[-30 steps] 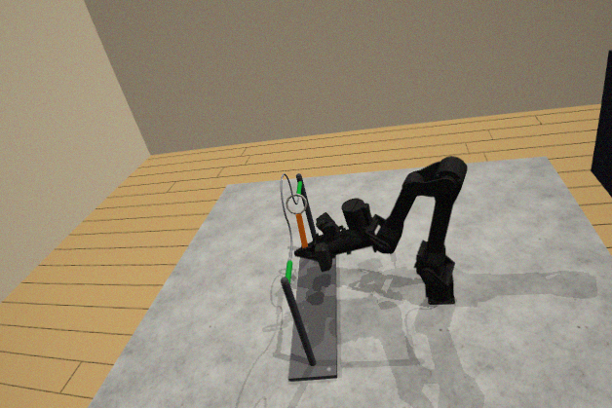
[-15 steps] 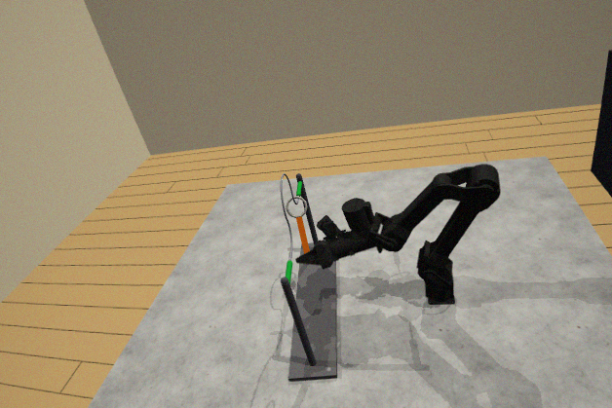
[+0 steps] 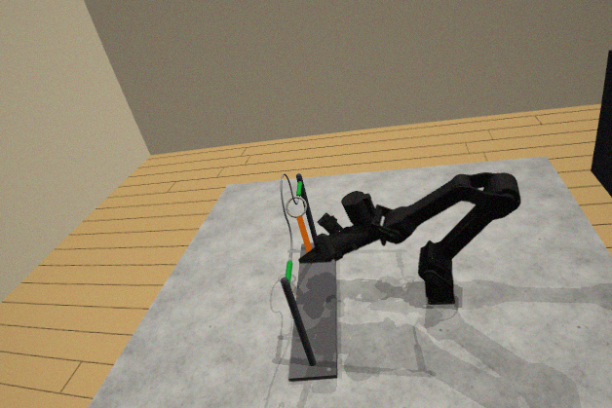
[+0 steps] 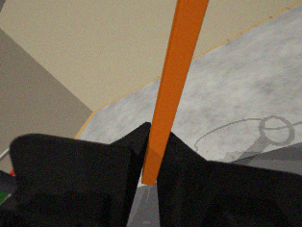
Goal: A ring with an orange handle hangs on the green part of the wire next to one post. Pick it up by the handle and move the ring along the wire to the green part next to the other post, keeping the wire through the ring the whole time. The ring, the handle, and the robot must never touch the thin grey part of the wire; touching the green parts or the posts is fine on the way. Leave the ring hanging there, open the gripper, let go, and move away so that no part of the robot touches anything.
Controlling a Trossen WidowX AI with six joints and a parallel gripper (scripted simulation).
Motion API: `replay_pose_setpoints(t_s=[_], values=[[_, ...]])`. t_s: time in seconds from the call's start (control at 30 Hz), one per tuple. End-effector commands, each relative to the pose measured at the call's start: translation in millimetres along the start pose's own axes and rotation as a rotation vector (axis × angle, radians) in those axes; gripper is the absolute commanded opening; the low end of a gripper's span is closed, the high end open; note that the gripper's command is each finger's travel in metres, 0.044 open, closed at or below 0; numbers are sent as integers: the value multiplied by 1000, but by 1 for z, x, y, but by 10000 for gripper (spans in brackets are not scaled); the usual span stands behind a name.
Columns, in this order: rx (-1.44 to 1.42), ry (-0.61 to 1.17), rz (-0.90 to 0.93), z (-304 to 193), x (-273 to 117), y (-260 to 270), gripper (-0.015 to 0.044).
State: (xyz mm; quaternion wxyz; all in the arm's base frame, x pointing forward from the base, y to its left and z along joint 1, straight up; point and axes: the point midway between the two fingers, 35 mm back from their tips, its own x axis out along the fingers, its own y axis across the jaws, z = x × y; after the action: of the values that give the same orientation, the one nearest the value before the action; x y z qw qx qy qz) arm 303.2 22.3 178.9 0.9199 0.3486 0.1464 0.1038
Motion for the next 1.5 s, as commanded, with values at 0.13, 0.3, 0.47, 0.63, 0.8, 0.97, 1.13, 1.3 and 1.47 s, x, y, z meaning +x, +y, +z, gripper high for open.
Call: replay_pose_setpoints(t_s=[0.13,0.3,0.47,0.63,0.8,0.97,1.13,1.3,1.47], values=[[39,18,28,6,-6,15,-150],[66,39,33,6,-9,20,-150],[88,56,37,7,-11,24,-150],[104,68,38,7,-13,26,-150],[112,74,37,7,-14,28,-150],[123,82,36,7,-15,30,-150],[136,92,36,8,-17,32,-150],[152,105,39,8,-18,35,-150],[167,118,41,9,-20,37,-150]])
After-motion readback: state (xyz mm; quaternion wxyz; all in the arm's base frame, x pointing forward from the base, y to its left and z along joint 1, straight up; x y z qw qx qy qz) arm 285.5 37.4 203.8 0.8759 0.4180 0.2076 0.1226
